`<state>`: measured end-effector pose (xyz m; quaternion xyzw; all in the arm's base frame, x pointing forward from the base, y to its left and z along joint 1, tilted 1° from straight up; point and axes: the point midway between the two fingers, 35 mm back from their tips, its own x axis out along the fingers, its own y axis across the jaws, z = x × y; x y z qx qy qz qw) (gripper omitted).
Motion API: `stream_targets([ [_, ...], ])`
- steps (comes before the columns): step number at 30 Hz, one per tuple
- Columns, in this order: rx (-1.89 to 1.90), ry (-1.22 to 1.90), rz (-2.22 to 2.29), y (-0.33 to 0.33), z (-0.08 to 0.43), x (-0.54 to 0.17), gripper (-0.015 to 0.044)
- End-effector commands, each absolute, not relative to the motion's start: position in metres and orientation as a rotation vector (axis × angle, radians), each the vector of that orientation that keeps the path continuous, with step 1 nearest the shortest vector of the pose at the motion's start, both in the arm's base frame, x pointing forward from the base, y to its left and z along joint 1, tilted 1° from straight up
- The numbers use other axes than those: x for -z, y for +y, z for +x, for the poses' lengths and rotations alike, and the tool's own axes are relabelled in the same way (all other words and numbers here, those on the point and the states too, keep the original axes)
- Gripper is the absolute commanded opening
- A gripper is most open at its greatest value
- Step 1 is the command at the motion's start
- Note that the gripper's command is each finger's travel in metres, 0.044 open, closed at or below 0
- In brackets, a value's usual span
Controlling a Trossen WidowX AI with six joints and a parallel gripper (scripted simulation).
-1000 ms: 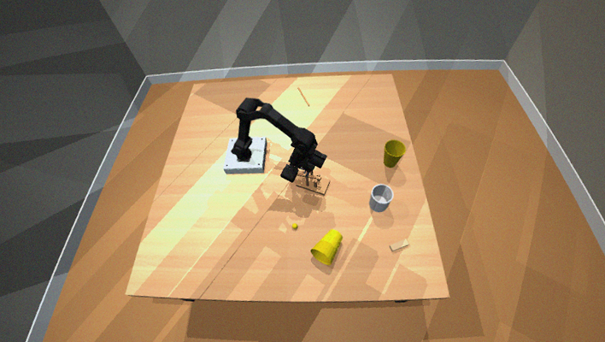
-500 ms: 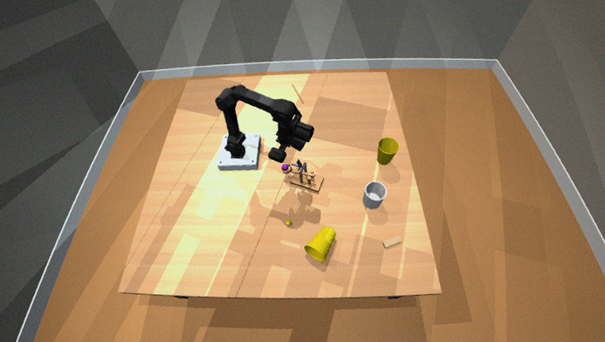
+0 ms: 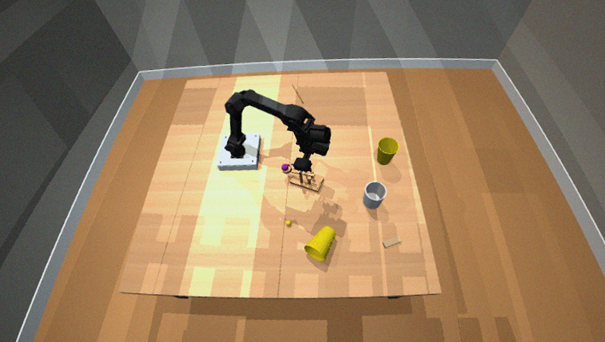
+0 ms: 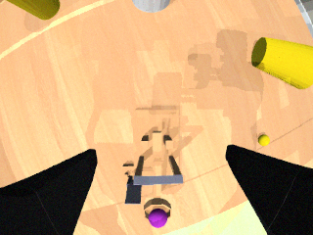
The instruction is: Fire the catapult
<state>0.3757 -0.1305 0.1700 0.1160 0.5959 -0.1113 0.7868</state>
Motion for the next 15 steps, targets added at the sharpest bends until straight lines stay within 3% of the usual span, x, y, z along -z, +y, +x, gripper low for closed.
stream_targets([
  [1,0.242,1.154,0.237,-0.143,0.41,-0.181,0.044],
  [15,0.231,0.735,0.165,-0.175,0.5,-0.24,0.044],
])
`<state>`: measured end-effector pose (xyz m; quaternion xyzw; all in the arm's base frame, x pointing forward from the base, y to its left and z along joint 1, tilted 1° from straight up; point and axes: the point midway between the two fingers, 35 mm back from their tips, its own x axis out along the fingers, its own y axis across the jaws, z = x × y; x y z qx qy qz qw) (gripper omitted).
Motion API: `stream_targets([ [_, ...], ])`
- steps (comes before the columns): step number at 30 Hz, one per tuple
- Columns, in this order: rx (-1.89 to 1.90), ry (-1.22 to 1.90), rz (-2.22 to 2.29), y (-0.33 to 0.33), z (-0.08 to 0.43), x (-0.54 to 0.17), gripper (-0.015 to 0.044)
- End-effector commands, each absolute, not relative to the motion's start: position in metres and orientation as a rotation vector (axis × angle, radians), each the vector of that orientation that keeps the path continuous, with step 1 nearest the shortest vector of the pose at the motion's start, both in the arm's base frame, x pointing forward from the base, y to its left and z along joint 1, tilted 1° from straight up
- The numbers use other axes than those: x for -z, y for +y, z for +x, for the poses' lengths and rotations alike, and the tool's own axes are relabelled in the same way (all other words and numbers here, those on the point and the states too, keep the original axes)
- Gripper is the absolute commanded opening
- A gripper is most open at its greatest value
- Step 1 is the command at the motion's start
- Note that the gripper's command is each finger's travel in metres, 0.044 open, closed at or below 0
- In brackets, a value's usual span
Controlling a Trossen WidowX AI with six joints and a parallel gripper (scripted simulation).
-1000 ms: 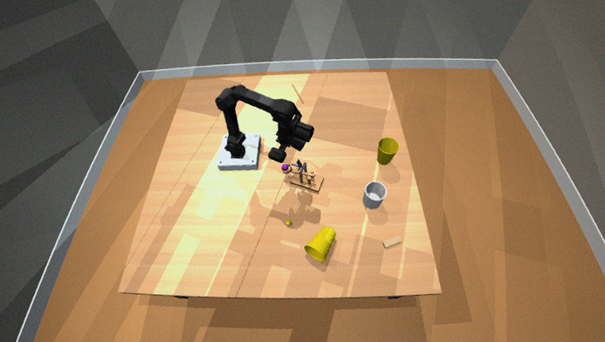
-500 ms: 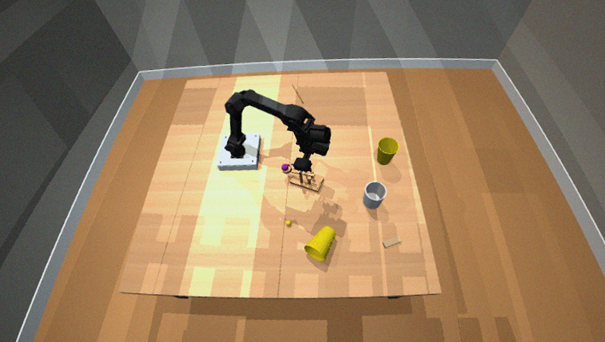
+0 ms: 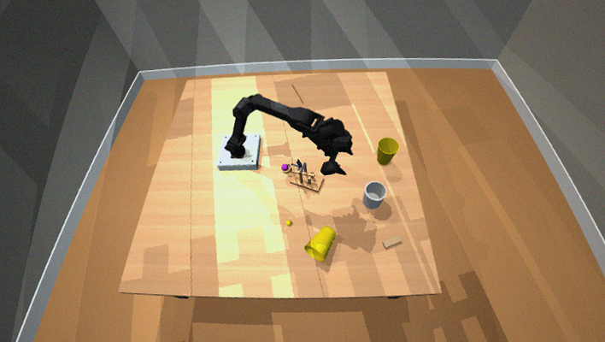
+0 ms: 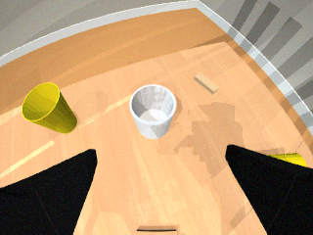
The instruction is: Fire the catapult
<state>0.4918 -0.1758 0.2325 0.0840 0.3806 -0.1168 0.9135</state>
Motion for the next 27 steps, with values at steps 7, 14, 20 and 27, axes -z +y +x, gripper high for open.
stream_targets([
  [7,0.223,0.725,0.161,-0.1707,0.4989,-0.2415,0.044],
  [14,0.222,0.727,0.16,-0.1713,0.5042,-0.2415,0.044],
  [20,0.222,0.727,0.16,-0.1713,0.5042,-0.2415,0.0414],
  [27,0.222,0.727,0.16,-0.1713,0.5042,-0.2415,0.023],
])
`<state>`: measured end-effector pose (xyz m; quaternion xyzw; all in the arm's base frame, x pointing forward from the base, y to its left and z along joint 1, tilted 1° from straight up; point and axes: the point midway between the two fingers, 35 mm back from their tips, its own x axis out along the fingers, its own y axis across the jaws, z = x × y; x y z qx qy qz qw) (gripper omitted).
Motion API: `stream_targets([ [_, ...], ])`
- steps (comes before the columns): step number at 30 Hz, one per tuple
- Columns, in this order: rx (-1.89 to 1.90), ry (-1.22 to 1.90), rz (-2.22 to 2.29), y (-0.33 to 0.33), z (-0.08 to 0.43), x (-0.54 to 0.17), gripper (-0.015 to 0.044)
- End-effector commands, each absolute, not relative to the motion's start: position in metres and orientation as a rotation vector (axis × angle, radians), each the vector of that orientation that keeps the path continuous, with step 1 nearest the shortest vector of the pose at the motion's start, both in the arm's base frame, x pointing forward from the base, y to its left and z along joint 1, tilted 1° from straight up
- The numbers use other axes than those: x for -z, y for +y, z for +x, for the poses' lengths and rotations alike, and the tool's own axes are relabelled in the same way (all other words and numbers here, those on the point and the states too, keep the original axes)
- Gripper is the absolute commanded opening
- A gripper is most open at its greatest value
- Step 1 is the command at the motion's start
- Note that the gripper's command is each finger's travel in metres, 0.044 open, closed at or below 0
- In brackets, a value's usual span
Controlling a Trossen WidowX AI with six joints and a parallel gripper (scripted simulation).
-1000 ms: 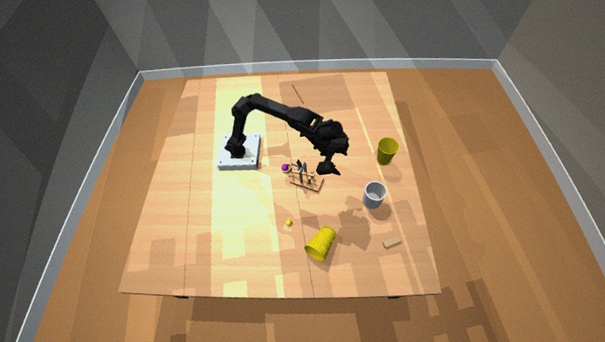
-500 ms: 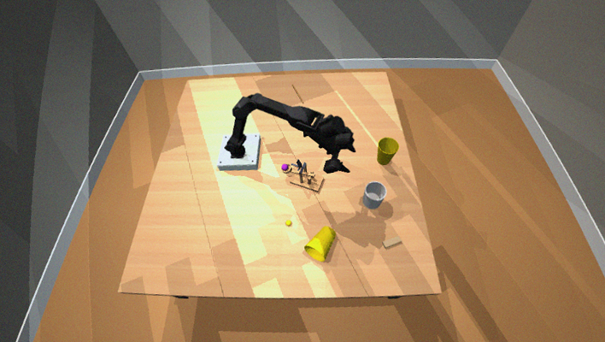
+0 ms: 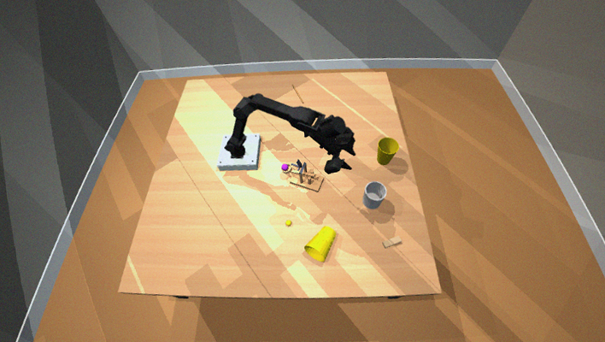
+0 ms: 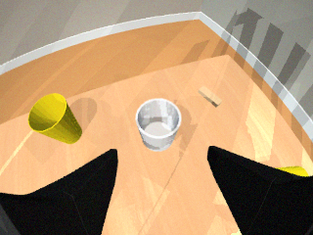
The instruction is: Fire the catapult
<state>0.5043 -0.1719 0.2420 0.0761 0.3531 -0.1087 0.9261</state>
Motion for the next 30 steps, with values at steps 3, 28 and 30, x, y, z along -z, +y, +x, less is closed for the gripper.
stream_targets([
  [3,0.222,0.727,0.16,-0.171,0.504,-0.242,0.0151],
  [28,0.176,0.93,0.012,-0.134,0.485,-0.2,0.0],
  [30,0.163,0.972,-0.022,-0.127,0.48,-0.192,0.0],
])
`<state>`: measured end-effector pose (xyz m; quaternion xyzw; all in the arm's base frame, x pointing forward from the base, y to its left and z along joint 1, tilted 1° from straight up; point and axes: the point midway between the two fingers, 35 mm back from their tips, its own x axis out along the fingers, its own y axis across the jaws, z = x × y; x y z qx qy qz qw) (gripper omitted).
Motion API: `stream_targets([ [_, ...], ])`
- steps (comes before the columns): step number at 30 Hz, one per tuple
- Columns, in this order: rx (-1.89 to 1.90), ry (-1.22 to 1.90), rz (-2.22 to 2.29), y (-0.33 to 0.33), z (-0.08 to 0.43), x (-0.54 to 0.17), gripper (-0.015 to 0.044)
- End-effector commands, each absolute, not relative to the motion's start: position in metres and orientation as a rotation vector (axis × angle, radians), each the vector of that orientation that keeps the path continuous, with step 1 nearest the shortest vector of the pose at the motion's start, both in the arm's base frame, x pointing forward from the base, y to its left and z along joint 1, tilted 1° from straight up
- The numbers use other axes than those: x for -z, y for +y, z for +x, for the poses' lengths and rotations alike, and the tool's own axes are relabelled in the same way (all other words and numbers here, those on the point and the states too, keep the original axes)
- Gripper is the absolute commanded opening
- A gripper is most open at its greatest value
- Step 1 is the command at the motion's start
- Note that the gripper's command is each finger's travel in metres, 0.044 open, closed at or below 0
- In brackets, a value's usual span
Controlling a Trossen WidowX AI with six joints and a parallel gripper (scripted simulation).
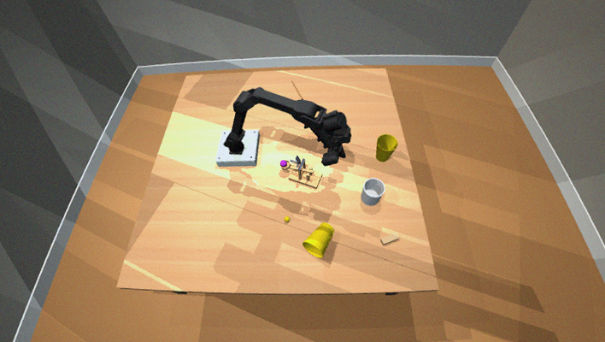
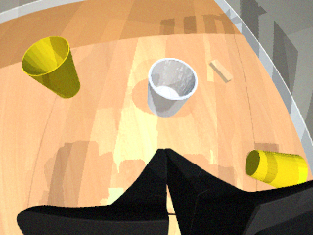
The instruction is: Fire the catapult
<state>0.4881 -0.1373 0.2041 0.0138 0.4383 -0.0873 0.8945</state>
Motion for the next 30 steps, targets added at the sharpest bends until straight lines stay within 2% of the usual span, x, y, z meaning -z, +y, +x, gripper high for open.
stream_targets([
  [1,0.157,0.993,-0.04,-0.123,0.477,-0.188,0.0],
  [30,-0.15,1.551,-0.668,-0.045,0.374,-0.114,0.0],
])
